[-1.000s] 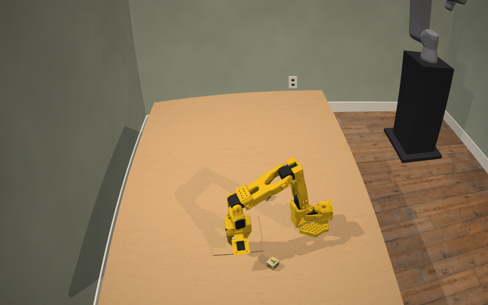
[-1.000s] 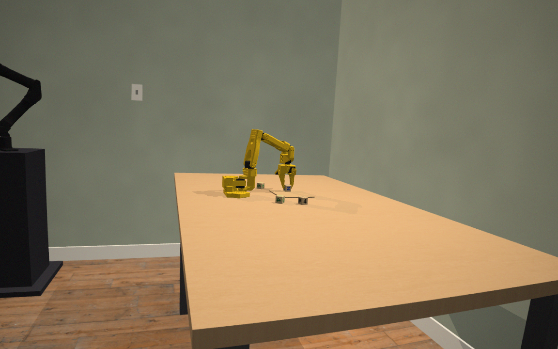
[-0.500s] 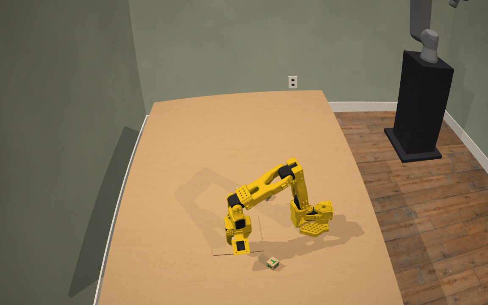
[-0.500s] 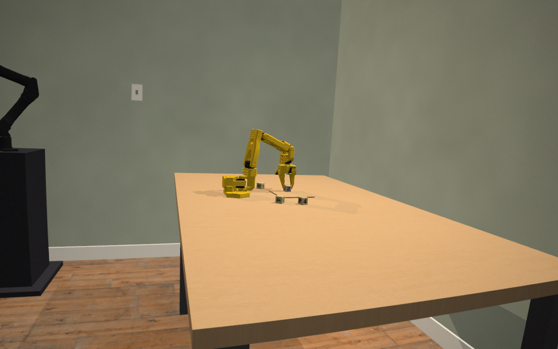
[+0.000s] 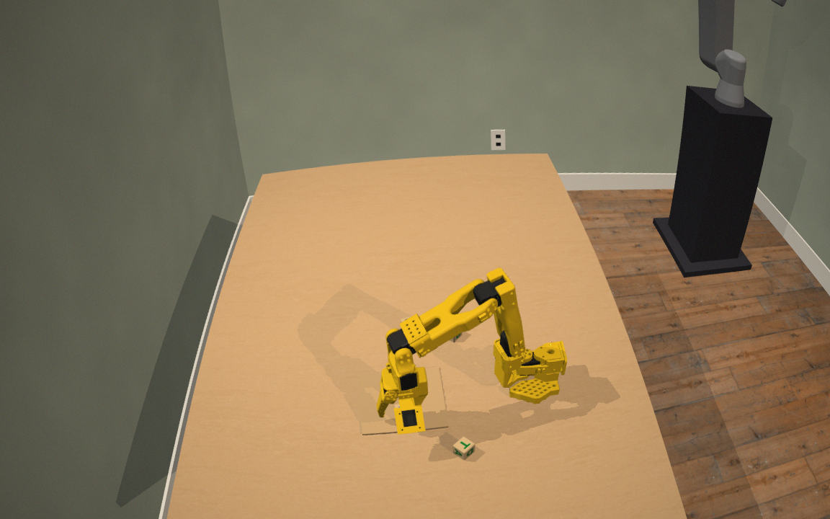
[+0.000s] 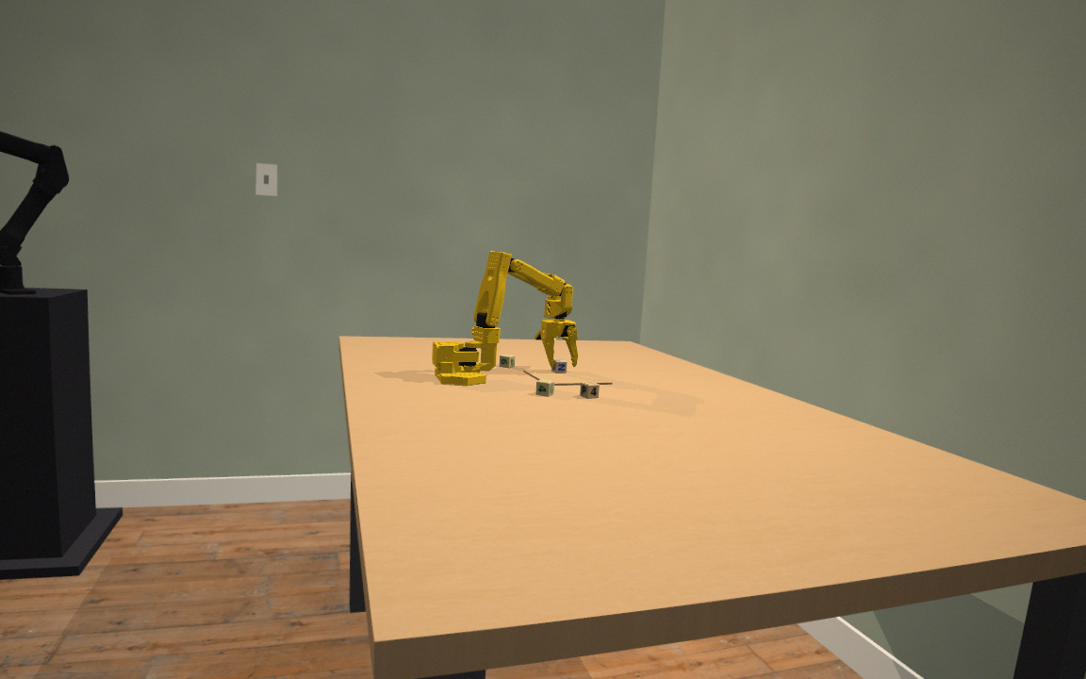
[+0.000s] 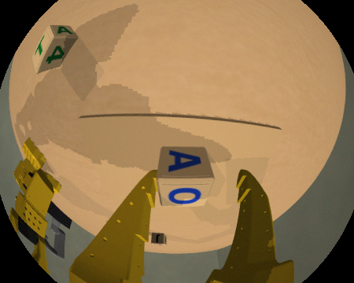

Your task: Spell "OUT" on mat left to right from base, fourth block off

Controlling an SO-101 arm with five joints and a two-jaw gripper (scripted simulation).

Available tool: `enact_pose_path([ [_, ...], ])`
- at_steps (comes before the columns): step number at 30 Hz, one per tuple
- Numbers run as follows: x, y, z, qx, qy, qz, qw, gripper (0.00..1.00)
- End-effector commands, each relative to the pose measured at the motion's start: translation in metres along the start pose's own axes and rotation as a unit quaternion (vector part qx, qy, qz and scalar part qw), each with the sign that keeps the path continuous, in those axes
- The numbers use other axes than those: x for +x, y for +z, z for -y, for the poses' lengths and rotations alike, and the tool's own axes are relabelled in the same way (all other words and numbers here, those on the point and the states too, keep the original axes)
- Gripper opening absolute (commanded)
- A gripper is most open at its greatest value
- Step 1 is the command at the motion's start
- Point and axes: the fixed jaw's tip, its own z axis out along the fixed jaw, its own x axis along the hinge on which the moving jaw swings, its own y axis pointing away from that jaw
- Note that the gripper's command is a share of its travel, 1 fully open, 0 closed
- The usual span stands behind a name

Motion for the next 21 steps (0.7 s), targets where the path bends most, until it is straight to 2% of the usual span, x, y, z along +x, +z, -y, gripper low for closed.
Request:
enact_pose_path([
  [1, -0.003, -0.011, 0.009, 0.036, 0.0, 0.008, 0.999, 0.32],
  [13, -0.003, -0.013, 0.01, 0.036, 0.0, 0.008, 0.999, 0.33],
  [21, -0.003, -0.034, 0.011, 0.036, 0.0, 0.008, 0.999, 0.33],
])
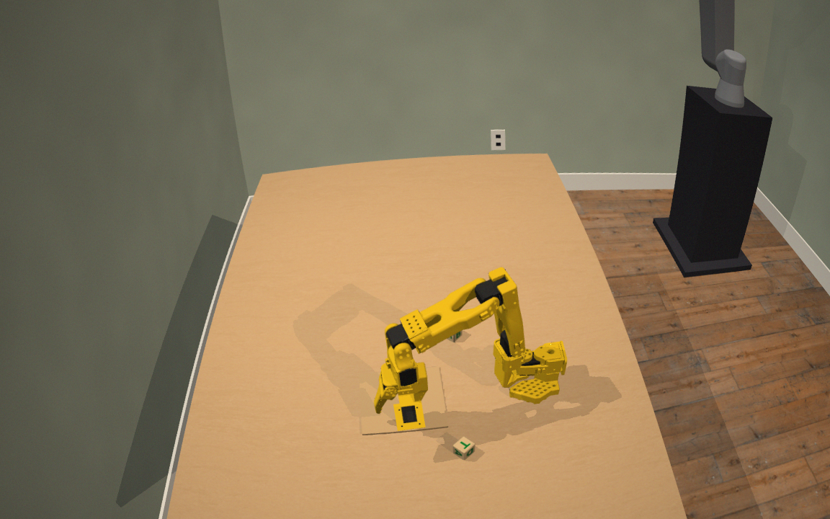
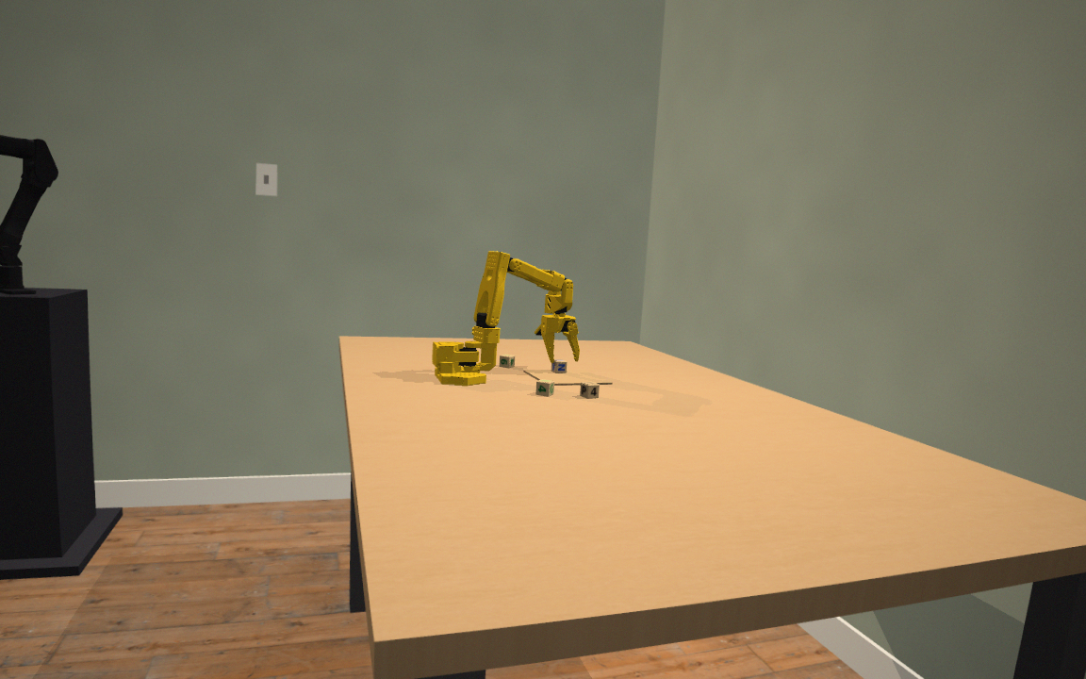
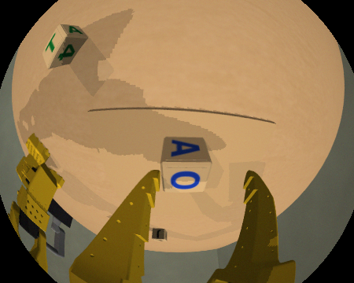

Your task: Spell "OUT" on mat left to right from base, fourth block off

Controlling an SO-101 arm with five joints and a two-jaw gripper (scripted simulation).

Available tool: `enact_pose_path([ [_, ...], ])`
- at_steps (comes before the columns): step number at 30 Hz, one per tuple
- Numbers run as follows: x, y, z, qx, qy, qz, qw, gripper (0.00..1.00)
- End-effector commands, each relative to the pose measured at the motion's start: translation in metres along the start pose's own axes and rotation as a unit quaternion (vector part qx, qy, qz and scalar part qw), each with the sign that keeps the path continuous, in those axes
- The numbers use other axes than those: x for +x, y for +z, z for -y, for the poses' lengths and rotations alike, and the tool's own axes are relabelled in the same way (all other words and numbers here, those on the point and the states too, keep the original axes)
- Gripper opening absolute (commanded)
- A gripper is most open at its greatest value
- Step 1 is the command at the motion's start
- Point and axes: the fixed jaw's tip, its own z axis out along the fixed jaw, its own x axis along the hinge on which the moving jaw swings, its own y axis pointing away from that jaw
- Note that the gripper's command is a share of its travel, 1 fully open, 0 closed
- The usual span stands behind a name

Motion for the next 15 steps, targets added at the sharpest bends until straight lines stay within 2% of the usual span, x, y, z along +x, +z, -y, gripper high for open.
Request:
enact_pose_path([
  [1, -0.003, -0.027, 0.011, 0.04, 0.0, 0.009, 0.999, 0.33],
  [4, -0.003, -0.031, 0.011, 0.04, 0.0, 0.009, 0.999, 0.33],
  [10, -0.003, -0.051, 0.008, 0.04, 0.0, 0.009, 0.999, 0.33],
  [15, -0.002, -0.06, 0.006, 0.04, 0.0, 0.009, 0.999, 0.33],
])
